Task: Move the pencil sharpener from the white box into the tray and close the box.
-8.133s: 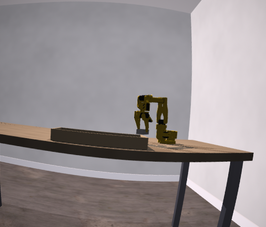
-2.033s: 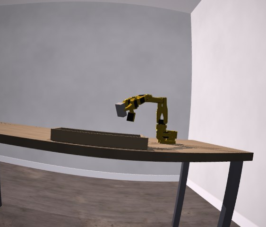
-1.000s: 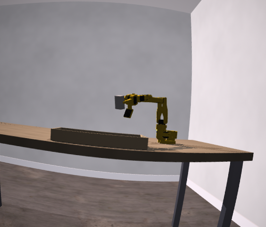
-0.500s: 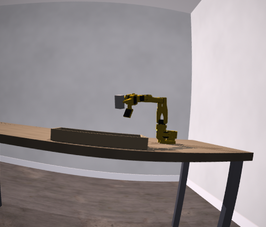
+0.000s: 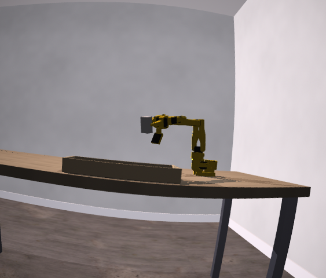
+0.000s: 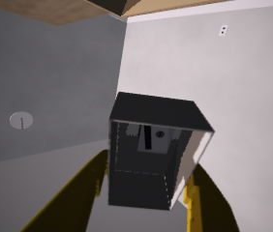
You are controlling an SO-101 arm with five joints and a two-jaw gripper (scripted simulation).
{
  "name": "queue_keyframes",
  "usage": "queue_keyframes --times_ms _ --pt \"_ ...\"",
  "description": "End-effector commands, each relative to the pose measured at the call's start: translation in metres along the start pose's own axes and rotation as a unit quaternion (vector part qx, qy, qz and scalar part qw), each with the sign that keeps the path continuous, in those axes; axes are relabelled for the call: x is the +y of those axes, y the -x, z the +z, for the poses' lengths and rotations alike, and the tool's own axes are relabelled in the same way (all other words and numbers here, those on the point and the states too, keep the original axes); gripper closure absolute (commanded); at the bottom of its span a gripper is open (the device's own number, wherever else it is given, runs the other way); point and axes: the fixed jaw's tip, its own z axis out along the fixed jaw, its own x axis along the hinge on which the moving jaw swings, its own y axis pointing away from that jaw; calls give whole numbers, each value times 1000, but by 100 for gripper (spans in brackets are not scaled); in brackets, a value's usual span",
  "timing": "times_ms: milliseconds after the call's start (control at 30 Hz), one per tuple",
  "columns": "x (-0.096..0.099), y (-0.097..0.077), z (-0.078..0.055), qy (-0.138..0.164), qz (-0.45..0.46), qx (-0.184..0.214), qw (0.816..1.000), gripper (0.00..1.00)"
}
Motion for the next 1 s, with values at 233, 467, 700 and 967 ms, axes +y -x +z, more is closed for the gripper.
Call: queue_keyframes --times_ms 233,467,700,967 --pt "-3 -17 -4 -3 4 32 999 79" --pt "-3 -17 -4 -3 4 32 999 79" --pt "-3 -16 -3 -3 4 32 999 79" --pt "-3 -14 -2 -3 4 32 999 79"
